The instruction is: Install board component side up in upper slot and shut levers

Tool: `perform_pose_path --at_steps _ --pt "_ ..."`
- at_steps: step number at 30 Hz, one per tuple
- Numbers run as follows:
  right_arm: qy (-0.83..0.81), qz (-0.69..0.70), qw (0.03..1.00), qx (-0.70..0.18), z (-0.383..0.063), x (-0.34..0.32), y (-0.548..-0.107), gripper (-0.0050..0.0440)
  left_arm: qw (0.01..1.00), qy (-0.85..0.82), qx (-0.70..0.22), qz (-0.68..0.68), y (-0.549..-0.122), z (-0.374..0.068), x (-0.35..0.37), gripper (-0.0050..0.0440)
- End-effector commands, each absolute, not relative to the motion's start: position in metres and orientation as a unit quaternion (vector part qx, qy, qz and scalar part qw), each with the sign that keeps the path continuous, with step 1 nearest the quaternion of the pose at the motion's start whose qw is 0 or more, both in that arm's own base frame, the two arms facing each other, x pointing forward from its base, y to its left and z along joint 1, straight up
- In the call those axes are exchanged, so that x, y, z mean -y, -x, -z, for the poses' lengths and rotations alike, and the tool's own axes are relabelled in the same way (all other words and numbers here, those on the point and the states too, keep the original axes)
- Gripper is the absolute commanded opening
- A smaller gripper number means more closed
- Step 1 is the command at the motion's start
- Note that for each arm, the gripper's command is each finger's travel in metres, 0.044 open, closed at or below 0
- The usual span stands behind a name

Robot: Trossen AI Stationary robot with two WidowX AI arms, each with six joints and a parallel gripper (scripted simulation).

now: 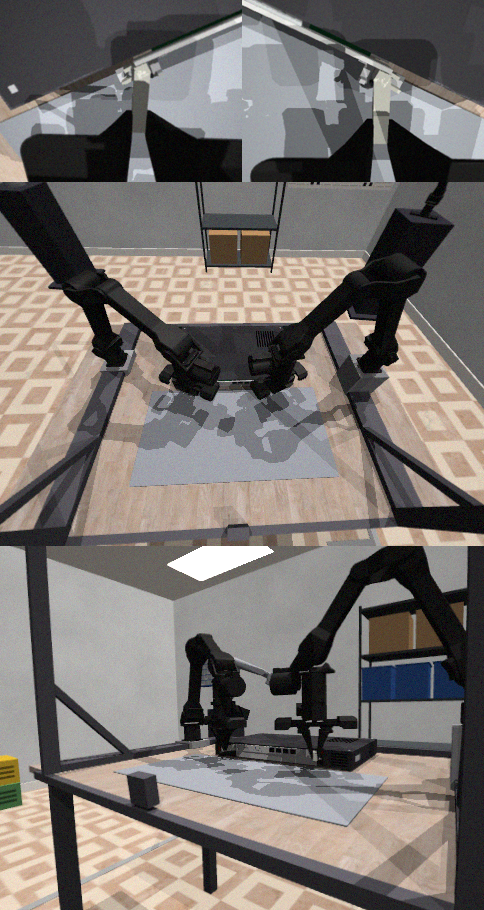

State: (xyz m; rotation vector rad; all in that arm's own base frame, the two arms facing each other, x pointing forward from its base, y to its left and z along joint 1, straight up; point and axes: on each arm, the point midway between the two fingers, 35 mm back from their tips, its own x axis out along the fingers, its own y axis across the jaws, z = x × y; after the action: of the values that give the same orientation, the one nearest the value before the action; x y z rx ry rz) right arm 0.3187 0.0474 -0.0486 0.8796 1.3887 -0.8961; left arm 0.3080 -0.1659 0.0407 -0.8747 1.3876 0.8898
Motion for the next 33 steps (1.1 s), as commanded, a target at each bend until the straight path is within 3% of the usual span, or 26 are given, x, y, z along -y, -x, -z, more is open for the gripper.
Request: perform_pose_path --at_steps 1,14,33 --pt "-0.401 0.398 0.586 -0.581 0.044 -0.049 -0.328 0.0009 0.586 0.405 -0.579 -0.396 -0.316 -0.048 0.168 0.0009" --pt "-0.488 0.482 0.517 -0.512 0.044 -0.048 -0.339 0.0009 0.526 0.481 -0.521 -0.469 -0.327 -0.048 0.168 0.0009" --pt "-0.500 0.491 0.507 -0.502 0.044 -0.047 -0.341 0.0009 0.509 0.500 -0.505 -0.486 -0.329 -0.049 0.168 0.0009"
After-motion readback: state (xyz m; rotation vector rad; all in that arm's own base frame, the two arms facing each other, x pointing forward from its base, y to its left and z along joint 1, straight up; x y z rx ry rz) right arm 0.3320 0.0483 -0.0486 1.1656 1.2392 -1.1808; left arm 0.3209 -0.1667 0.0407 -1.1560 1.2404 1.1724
